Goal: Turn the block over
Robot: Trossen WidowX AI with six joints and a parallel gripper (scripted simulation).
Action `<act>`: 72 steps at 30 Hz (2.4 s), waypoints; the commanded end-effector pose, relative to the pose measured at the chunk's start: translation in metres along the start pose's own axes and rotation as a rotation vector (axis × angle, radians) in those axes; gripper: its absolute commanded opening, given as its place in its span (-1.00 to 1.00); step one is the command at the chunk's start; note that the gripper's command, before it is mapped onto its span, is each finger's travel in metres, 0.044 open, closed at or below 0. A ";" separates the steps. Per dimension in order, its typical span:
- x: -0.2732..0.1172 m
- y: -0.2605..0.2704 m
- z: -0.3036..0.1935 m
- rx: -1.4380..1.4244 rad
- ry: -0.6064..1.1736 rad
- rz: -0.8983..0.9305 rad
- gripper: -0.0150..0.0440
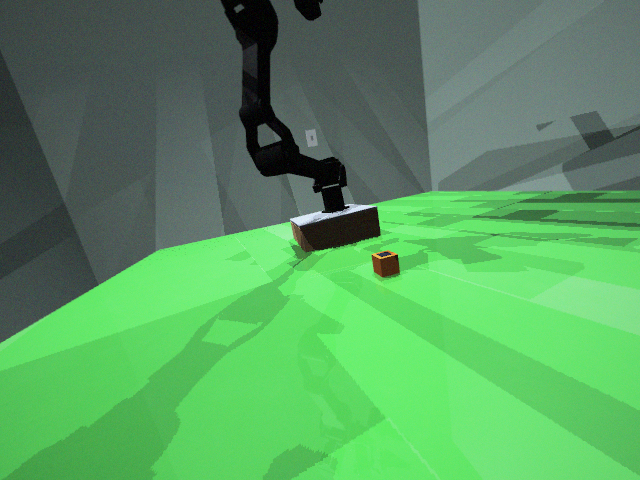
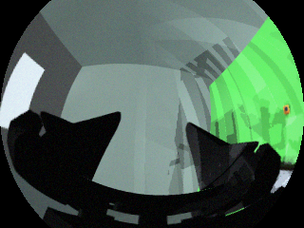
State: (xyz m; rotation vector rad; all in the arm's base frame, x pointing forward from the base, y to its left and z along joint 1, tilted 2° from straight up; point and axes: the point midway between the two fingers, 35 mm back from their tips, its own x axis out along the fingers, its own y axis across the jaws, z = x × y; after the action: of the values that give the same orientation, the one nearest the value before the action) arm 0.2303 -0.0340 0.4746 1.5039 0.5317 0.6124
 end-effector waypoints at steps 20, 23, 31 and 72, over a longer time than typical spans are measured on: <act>0.000 0.066 -0.146 -0.912 -0.366 0.078 1.00; 0.024 0.059 -0.164 -1.064 -0.388 0.017 1.00; 0.104 0.012 -0.177 -1.401 -0.367 -0.244 1.00; 0.024 -0.412 0.121 -0.519 0.521 -1.589 1.00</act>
State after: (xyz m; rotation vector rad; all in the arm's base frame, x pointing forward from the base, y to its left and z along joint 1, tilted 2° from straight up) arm 0.3538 -0.0854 0.0771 0.0441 1.4966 -0.1946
